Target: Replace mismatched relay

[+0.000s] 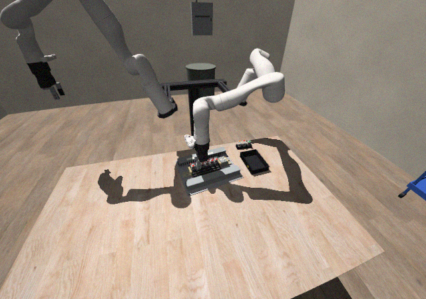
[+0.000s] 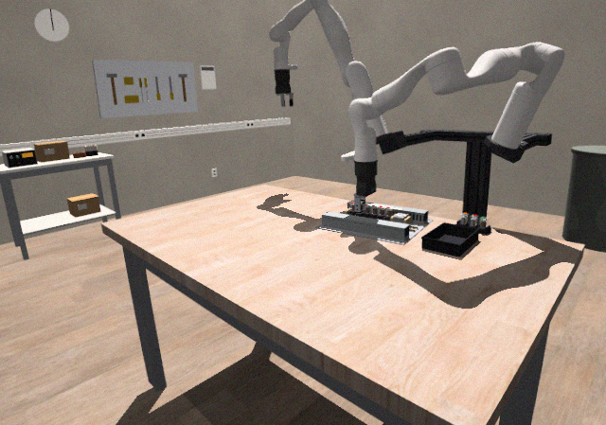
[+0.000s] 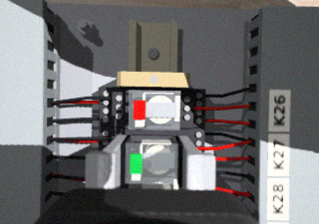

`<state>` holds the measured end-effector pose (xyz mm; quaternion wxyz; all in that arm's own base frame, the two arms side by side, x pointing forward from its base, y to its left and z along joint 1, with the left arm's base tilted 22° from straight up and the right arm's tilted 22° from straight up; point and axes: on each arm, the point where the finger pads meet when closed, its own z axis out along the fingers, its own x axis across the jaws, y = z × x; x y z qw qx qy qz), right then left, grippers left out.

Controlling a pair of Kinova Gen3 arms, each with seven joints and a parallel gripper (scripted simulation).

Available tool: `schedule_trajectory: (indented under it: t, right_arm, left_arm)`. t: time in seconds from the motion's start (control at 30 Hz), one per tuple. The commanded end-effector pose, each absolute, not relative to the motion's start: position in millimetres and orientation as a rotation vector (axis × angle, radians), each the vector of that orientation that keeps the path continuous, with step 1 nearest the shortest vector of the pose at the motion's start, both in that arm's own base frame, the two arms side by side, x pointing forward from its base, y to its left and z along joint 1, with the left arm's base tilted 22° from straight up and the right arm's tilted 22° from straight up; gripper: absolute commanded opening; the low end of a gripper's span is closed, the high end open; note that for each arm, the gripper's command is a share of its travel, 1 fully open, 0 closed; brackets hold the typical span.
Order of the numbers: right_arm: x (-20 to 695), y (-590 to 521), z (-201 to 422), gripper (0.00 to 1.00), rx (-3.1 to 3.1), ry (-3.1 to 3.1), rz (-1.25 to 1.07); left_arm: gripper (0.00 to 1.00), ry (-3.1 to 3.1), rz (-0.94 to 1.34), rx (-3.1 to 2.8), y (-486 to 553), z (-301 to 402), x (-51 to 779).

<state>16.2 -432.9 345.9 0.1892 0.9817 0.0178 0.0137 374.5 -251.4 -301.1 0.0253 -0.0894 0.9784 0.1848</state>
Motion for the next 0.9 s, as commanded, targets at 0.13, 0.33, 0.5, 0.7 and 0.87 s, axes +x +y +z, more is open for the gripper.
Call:
schedule_trajectory:
  t: [0.13, 0.33, 0.5, 0.7, 0.87]
  right_arm:
    - [16.2, -433.0, 346.5, 1.00, 2.759, 0.050, 0.039]
    - [16.2, -433.0, 346.5, 1.00, 2.759, 0.050, 0.039]
    - [16.2, -433.0, 346.5, 1.00, 2.759, 0.050, 0.039]
    - [16.2, -433.0, 346.5, 1.00, 2.759, 0.050, 0.039]
    - [16.2, -433.0, 346.5, 1.00, 2.759, 0.050, 0.039]
  left_arm:
    - [0.00, 3.026, 0.569, -0.277, -252.3, -300.2, 375.2]
    - [0.00, 3.020, 0.569, -0.274, -252.3, -300.2, 375.0]
    - [0.00, 3.014, 0.569, -0.272, -252.4, -300.2, 374.8]
    - [0.00, 3.010, 0.568, -0.270, -252.4, -300.1, 374.7]
    - [0.00, 3.004, 0.568, -0.268, -252.4, -300.1, 374.6]
